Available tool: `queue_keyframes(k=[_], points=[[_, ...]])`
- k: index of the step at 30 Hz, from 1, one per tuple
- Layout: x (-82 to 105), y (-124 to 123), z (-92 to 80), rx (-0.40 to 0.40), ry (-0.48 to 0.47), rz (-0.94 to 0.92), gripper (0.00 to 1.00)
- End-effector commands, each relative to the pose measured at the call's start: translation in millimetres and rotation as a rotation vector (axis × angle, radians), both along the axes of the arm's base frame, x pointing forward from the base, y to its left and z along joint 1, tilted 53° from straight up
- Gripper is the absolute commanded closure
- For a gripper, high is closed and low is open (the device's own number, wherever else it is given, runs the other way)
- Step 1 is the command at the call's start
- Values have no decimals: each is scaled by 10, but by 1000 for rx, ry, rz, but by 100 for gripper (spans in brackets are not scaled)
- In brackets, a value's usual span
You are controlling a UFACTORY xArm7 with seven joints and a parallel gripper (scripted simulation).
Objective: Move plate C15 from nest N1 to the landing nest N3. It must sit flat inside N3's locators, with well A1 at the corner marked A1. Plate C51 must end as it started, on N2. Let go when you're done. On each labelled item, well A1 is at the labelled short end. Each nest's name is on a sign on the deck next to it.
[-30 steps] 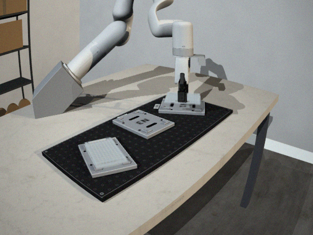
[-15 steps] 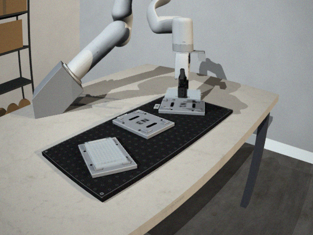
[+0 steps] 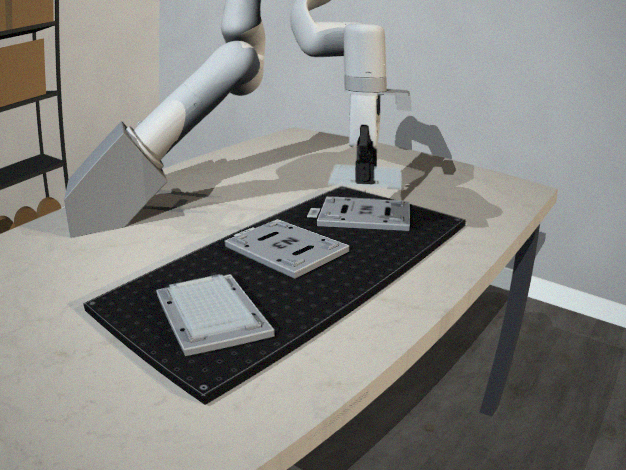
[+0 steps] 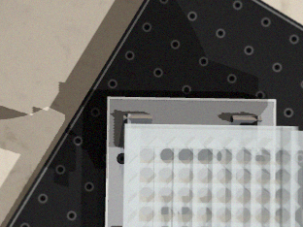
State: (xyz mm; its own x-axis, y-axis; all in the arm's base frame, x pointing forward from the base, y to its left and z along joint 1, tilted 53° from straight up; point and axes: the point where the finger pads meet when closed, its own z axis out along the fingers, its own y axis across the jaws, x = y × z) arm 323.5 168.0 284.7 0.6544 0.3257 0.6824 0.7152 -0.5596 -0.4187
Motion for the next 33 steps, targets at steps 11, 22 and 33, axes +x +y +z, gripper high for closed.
queue_keyframes(k=[11,22,33], points=[[-36,-148,126,2,-3,-3,100],[-73,-263,216,2,-3,-3,100],[-96,-336,273,2,-3,-3,100]])
